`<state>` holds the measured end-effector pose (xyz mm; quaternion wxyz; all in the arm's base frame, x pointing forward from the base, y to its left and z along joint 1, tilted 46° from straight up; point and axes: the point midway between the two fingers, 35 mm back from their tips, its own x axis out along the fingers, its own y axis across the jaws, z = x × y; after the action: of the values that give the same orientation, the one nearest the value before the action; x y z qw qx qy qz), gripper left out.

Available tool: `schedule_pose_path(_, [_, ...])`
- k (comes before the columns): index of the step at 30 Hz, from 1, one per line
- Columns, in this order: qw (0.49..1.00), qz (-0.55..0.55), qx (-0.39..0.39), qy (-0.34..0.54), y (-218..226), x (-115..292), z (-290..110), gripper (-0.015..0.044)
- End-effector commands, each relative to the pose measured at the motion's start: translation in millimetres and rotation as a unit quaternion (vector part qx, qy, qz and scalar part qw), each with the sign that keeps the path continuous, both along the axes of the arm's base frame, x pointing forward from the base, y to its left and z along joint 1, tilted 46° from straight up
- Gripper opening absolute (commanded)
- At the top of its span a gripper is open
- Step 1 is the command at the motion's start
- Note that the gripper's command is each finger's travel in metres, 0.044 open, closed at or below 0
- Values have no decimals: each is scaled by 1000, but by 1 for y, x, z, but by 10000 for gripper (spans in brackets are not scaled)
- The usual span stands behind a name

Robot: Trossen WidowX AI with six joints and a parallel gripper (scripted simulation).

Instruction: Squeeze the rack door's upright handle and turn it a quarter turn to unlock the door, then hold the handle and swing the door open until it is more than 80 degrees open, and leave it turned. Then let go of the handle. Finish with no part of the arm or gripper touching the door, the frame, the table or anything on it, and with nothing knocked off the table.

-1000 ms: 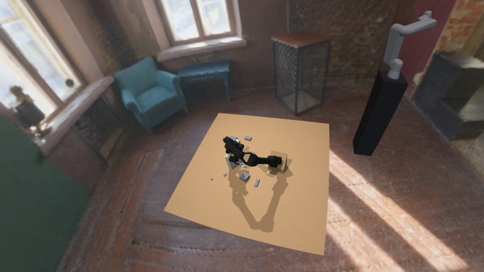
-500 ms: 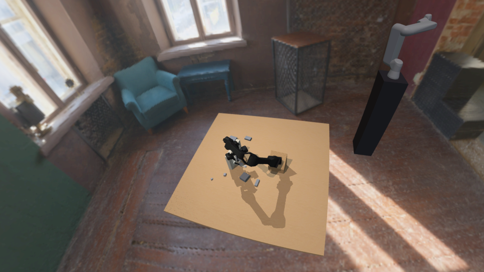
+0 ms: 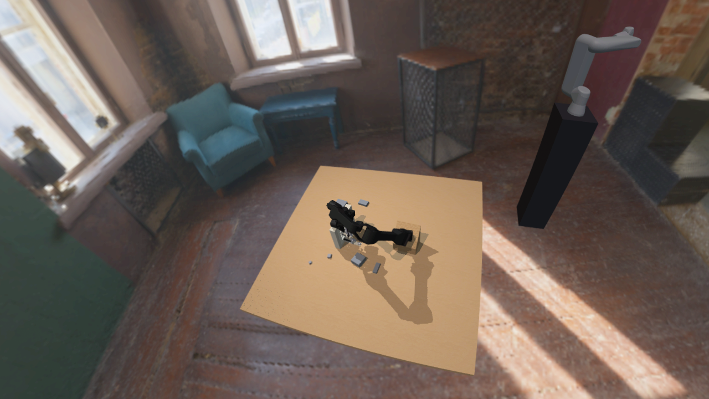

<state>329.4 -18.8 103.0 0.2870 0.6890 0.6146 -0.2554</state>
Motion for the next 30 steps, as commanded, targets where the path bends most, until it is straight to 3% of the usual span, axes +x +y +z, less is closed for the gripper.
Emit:
schedule_pose_path(1, [995,-68,11,66,0,1,0,284])
schedule_pose_path(10, [988,-111,18,109,0,1,0,284])
schedule_pose_path(30, [988,-111,18,109,0,1,0,151])
